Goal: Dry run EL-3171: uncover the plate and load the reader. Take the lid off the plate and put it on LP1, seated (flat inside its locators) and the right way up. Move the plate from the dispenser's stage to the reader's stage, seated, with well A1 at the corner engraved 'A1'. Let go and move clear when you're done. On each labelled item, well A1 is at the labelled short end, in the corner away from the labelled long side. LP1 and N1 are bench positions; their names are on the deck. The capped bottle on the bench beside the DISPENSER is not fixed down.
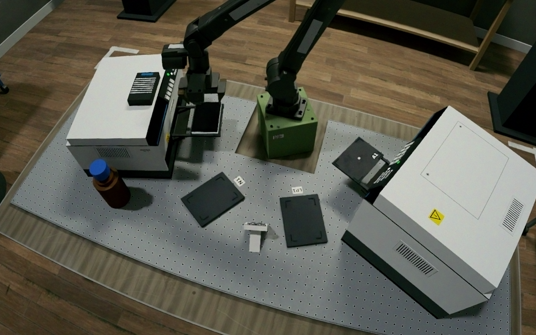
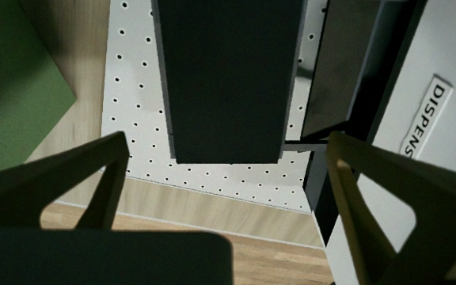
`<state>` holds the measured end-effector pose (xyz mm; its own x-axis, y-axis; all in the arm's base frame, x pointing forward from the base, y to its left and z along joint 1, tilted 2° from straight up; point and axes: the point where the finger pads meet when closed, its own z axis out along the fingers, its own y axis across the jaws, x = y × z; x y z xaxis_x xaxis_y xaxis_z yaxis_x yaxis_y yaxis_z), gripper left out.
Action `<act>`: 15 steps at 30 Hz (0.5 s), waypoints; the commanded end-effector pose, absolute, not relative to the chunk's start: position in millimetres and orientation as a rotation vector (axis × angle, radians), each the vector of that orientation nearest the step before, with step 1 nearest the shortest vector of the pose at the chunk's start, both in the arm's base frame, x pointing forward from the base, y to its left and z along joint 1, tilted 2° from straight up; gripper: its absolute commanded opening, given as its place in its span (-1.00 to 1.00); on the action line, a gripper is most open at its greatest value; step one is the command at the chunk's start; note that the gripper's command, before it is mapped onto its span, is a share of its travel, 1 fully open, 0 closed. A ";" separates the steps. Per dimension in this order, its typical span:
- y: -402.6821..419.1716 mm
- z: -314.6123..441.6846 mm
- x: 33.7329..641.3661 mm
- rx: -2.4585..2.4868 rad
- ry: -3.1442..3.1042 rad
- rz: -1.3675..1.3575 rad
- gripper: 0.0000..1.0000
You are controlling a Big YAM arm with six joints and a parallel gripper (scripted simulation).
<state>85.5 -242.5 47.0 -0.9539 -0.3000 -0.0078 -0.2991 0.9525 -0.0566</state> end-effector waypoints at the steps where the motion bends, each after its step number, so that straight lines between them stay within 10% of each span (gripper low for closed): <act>1: -269.2 58.3 90.6 -0.470 3.081 -0.159 1.00; 15: -245.0 45.3 82.3 -0.448 3.093 -0.097 1.00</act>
<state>85.9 -245.6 42.5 -0.9535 -0.3013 -0.0077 -0.3004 0.9519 -0.0602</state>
